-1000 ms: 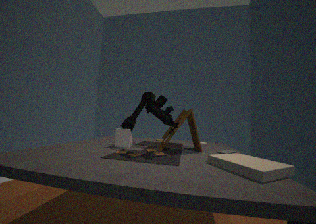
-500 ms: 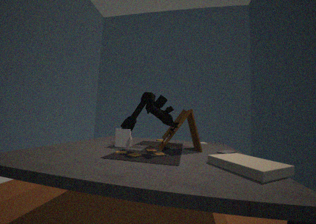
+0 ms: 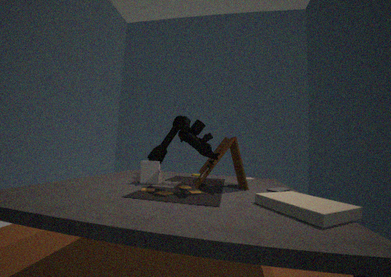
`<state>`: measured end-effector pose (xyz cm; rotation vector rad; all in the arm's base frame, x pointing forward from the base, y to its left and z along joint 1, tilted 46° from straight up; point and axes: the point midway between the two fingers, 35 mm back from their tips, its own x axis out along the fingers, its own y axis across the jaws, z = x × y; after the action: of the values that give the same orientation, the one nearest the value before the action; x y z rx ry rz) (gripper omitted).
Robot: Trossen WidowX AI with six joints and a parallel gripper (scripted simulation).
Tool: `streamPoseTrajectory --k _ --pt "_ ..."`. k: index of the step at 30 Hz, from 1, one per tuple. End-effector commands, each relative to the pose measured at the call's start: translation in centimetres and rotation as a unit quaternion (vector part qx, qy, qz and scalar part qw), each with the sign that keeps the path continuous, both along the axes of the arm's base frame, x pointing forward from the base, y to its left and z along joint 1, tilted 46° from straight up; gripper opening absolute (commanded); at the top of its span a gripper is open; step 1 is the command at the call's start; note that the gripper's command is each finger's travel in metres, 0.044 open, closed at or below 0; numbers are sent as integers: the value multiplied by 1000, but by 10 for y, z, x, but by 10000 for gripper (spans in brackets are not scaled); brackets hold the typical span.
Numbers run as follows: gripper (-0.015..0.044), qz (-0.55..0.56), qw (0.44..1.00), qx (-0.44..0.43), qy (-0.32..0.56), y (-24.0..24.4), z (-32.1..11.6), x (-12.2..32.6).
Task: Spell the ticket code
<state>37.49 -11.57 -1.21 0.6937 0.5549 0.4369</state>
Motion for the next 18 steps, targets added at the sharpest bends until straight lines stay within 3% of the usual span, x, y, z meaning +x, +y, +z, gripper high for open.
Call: streamPoseTrajectory --k 1,18 --pt "0 -2 1000 1 4 2 0 -2" --pt "0 -2 1000 1 4 8 6 -4"
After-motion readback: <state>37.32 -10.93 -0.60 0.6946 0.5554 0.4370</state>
